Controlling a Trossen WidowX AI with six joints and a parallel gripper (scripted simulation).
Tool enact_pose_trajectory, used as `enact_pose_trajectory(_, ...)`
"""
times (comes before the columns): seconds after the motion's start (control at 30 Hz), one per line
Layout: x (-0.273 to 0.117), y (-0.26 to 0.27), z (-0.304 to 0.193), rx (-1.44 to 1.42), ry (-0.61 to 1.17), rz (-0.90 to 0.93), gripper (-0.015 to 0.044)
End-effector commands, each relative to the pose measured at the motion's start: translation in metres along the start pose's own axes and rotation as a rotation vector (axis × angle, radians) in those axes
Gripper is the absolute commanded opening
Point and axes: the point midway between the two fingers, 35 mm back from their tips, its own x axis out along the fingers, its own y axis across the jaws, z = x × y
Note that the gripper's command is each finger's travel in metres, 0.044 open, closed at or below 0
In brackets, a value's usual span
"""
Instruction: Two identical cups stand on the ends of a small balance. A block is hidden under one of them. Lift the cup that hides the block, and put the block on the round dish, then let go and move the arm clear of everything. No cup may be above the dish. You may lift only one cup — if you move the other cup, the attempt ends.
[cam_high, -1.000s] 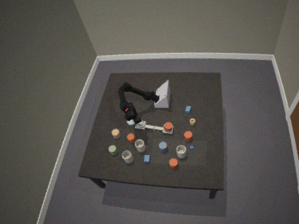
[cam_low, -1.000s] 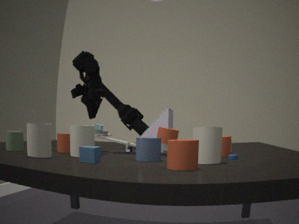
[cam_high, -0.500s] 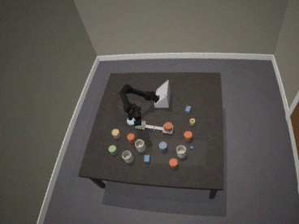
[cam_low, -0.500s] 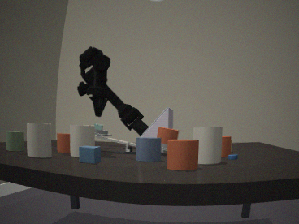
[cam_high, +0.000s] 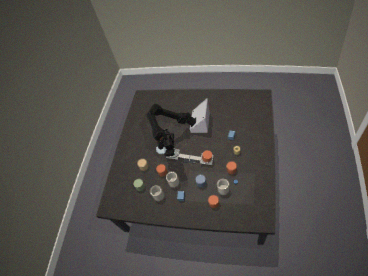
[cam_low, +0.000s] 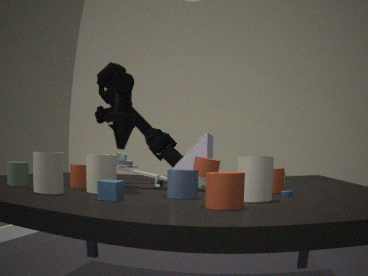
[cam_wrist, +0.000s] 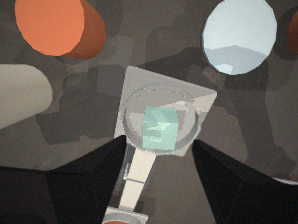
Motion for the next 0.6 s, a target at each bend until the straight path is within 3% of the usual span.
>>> enact_pose_trajectory(0.0, 0.008, -0.001, 0.0, -0.004, -0.003, -0.003, 0.026)
enact_pose_trajectory(0.57, 0.034, -0.001, 0.001, -0.004, -0.005, -0.002, 0.026)
